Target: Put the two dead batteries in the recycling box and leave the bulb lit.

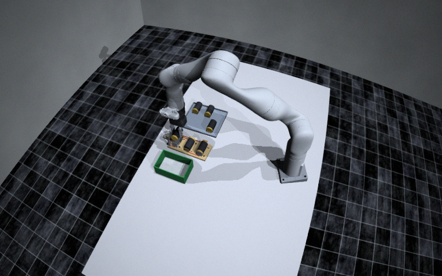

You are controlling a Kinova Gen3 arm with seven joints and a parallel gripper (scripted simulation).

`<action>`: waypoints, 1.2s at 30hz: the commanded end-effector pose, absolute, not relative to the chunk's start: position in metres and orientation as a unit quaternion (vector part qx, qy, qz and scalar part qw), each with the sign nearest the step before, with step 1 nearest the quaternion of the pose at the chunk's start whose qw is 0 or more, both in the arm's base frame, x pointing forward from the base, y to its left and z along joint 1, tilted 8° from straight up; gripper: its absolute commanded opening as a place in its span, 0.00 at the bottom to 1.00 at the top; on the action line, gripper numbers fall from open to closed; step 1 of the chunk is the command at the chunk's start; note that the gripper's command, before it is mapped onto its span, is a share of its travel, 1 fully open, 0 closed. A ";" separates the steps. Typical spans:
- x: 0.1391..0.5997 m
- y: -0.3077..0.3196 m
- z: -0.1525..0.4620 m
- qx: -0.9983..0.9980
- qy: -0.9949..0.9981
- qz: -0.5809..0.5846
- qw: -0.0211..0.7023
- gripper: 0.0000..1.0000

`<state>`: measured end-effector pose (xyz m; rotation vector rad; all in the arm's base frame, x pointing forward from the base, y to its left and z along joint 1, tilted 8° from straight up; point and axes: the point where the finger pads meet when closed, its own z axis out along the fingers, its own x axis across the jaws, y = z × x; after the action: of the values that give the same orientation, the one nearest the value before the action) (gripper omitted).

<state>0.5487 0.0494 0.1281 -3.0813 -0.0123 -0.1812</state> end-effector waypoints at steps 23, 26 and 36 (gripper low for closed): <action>0.551 0.050 0.116 -0.998 -0.004 -0.060 0.028 0.57; 0.551 0.050 0.116 -0.998 -0.004 -0.060 0.028 0.57; 0.551 0.050 0.116 -0.998 -0.004 -0.060 0.028 0.57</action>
<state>0.5503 0.0502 0.1147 -3.0813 -0.0123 -0.1812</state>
